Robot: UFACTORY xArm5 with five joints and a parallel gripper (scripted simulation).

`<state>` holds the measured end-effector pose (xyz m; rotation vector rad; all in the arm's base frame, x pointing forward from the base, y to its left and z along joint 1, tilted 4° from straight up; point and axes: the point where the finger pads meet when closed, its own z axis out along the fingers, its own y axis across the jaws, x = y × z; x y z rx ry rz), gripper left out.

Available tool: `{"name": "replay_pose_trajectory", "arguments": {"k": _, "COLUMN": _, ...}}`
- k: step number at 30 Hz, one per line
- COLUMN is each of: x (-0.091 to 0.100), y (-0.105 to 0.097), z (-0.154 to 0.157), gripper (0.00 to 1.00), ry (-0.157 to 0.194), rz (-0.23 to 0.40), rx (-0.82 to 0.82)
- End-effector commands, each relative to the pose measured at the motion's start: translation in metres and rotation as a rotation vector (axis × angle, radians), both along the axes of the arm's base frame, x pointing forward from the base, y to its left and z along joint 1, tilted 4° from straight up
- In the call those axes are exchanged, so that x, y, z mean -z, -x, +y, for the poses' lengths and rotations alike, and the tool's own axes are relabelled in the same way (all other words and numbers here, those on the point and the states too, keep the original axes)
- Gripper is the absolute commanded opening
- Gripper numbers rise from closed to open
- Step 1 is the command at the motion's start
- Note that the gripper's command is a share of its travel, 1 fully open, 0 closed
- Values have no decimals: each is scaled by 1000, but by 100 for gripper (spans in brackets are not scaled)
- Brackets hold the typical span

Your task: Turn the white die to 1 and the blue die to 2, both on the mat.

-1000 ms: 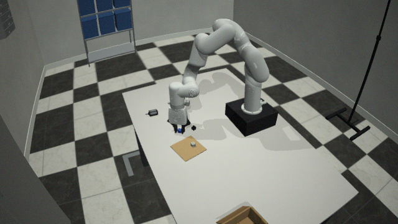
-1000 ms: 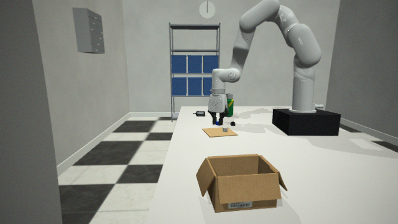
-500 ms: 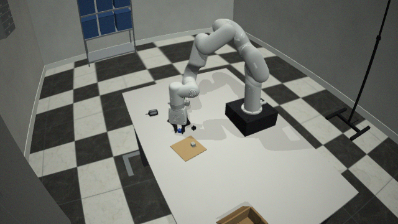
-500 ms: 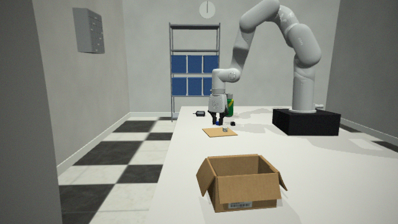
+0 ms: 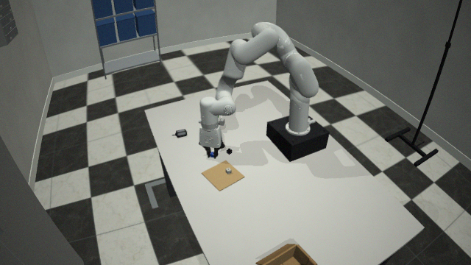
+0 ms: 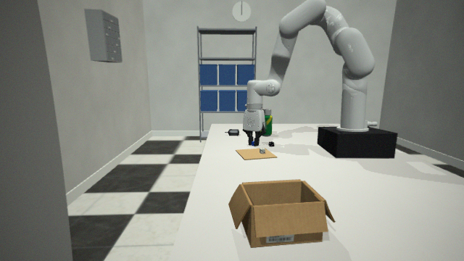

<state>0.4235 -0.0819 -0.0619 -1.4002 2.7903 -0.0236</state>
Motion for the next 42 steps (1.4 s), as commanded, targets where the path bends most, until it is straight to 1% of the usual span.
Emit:
{"name": "replay_pose_trajectory", "arguments": {"k": 1, "x": -1, "y": -1, "z": 0, "gripper": 15, "ry": 1, "rz": -3, "rx": 0}}
{"name": "replay_pose_trajectory", "arguments": {"k": 34, "x": -1, "y": -1, "z": 0, "gripper": 15, "ry": 1, "rz": -3, "rx": 0}}
{"name": "replay_pose_trajectory", "arguments": {"k": 37, "x": -7, "y": -1, "z": 0, "gripper": 15, "ry": 1, "rz": -3, "rx": 0}}
{"name": "replay_pose_trajectory", "arguments": {"k": 39, "x": -7, "y": -1, "z": 0, "gripper": 15, "ry": 1, "rz": -3, "rx": 0}}
{"name": "replay_pose_trajectory", "arguments": {"k": 42, "x": -21, "y": -1, "z": 1, "gripper": 15, "ry": 0, "rz": -3, "rx": 0}}
